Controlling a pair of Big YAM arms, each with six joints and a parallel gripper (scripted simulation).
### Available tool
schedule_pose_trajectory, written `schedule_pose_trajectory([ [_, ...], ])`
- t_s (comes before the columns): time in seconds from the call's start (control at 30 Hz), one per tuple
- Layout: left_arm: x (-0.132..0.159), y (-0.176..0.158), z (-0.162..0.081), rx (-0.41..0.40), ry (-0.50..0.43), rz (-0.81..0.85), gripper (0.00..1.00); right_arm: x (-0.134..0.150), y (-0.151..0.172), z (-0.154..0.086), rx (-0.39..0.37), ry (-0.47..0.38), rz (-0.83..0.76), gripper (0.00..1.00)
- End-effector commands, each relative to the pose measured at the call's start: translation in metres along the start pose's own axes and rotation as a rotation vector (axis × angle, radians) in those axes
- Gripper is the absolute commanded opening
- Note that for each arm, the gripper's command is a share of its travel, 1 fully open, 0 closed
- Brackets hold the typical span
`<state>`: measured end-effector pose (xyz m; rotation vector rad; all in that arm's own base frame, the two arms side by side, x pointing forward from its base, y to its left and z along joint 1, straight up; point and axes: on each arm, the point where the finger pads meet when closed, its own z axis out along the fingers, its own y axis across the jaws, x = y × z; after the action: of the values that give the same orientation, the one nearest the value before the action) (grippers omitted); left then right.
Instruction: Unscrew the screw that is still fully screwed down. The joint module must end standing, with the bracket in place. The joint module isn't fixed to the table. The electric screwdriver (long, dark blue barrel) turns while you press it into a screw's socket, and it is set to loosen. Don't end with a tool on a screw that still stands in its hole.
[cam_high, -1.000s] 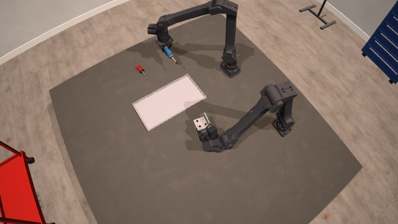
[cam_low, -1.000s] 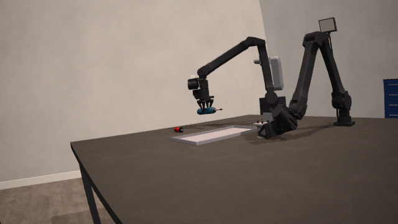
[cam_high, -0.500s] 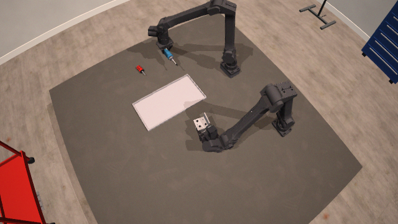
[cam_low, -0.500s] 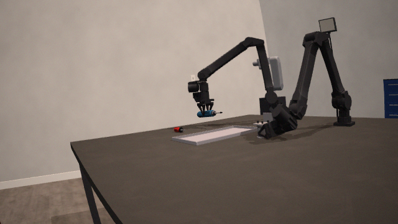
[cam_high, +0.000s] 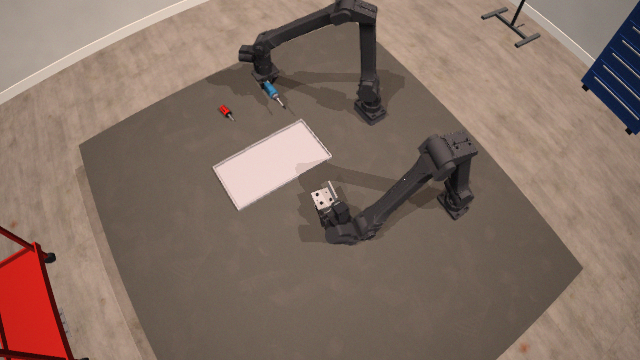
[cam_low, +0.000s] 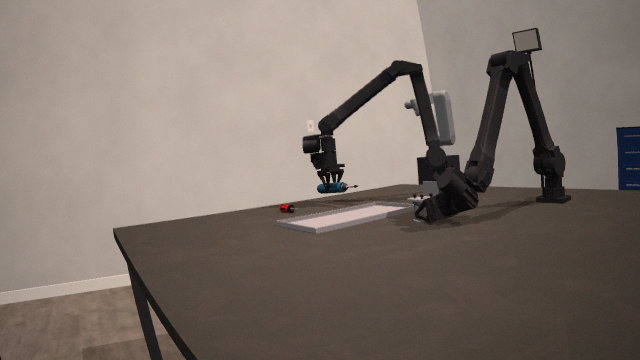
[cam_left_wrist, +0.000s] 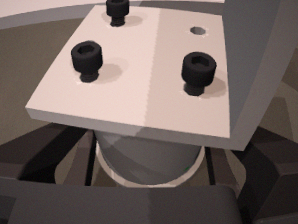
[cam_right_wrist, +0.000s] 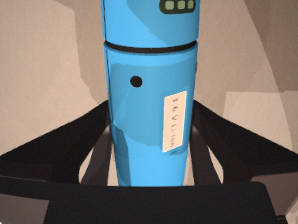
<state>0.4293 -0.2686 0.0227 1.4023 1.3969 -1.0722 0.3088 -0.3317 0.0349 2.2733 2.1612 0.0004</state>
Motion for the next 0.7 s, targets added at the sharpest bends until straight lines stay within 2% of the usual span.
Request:
schedule_pose_trajectory([
  [0.0, -0.008, 0.008, 0.000, -0.007, -0.007, 0.022, 0.59, 0.004, 0.006, 0.011, -0.001, -0.002, -0.002, 0.42],
  [0.2, -0.008, 0.008, 0.000, -0.007, -0.007, 0.022, 0.59, 0.001, 0.010, 0.015, -0.018, -0.018, -0.002, 0.42],
  [0.27, -0.008, 0.008, 0.000, -0.007, -0.007, 0.022, 0.59, -0.008, 0.020, -0.001, -0.048, -0.047, -0.002, 0.42],
  [0.37, -0.008, 0.008, 0.000, -0.007, -0.007, 0.022, 0.59, -0.008, 0.020, -0.001, -0.049, -0.047, -0.002, 0.42],
  [0.53, -0.008, 0.008, 0.000, -0.007, -0.007, 0.022, 0.59, -0.001, 0.012, 0.019, -0.015, -0.016, -0.002, 0.42],
  [0.67, -0.008, 0.008, 0.000, -0.007, -0.007, 0.022, 0.59, 0.002, 0.008, 0.019, -0.015, -0.016, -0.002, 0.42],
])
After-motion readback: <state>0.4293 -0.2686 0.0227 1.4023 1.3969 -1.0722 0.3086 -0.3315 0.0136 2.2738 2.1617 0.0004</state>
